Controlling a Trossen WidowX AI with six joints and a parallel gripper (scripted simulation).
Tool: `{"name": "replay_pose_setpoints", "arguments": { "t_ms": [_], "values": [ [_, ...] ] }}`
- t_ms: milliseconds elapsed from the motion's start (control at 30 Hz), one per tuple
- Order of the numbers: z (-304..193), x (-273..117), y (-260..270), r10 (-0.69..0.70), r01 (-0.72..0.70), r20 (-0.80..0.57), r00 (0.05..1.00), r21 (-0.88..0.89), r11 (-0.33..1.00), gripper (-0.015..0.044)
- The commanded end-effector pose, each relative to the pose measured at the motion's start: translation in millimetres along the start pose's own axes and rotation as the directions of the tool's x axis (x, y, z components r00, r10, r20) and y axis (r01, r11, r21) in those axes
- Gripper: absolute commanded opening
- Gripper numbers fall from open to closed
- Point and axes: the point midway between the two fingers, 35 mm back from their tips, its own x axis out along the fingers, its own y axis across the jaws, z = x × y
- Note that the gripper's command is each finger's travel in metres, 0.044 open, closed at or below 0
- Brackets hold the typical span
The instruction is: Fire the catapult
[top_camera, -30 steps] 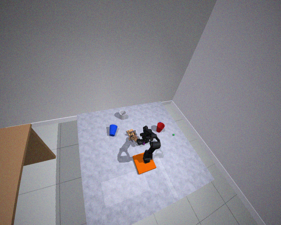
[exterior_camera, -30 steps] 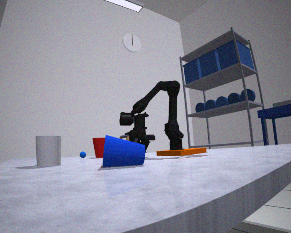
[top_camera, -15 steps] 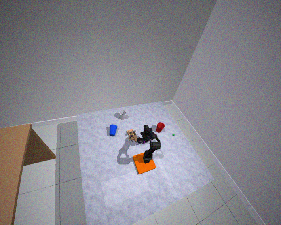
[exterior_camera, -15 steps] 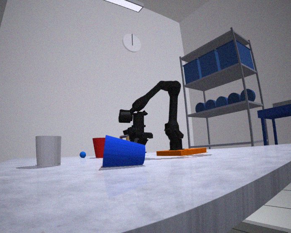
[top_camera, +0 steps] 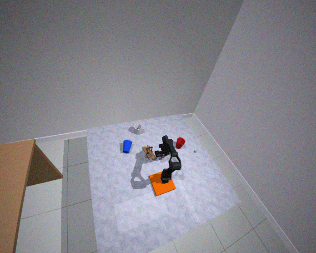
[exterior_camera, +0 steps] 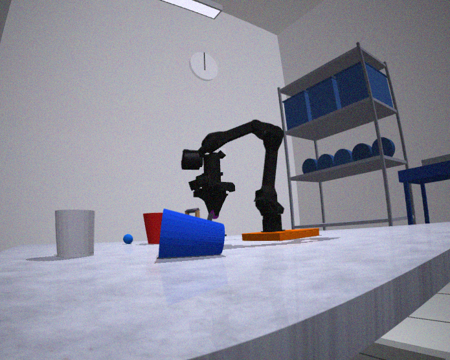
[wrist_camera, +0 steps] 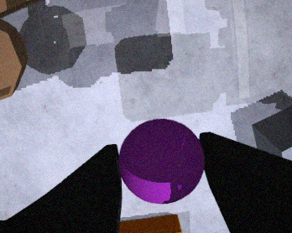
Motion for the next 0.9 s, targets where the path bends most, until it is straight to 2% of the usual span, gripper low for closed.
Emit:
{"name": "replay_pose_setpoints", "arguments": {
  "t_ms": [0,200,867],
  "values": [
    [-2,-20,1,0.001,-0.001,0.000,1.000,-0.013,1.000,0.0000],
    [-8,-43,4,0.003,-0.004,-0.013,1.000,-0.023,1.000,0.0000],
    [31,-25,49,0.003,-0.025,-0.209,0.978,-0.103,0.994,0.0000]
  ]
}}
